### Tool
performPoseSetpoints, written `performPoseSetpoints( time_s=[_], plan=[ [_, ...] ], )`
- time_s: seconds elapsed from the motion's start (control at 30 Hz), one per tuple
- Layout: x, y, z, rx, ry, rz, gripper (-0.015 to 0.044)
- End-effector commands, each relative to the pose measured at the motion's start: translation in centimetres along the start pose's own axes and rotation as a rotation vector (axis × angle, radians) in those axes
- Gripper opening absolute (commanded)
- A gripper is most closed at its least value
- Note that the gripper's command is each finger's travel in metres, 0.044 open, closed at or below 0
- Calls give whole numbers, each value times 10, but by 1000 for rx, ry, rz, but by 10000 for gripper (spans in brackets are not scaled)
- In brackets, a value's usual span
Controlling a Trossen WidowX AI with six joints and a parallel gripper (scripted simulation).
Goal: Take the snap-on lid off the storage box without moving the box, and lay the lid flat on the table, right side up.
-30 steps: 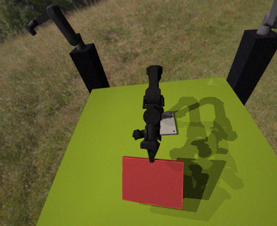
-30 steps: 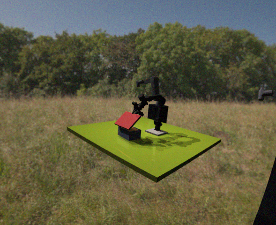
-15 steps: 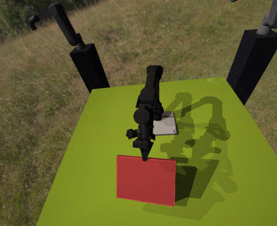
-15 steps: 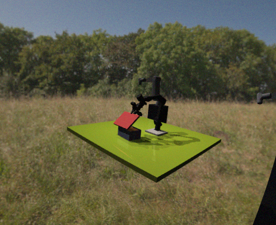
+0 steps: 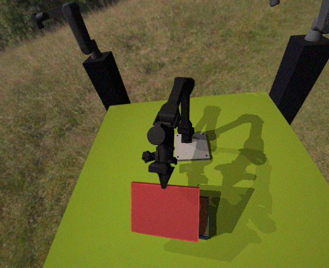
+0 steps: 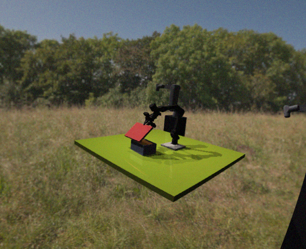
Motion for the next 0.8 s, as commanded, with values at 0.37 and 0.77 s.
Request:
performPoseSetpoints(
  time_s=[0.37, 0.77],
  plan=[
    [5, -2, -30, 8, 2, -7, 0],
    [7, -4, -54, 9, 0, -6, 0]
  ],
)
Point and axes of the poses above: the point midway between the two fingers, 35 mm back from their tips, its own x axis back along the fingers, its own y axis across the jaws, z = x × y, the point moved 8 cm from there along x, back along the fingers
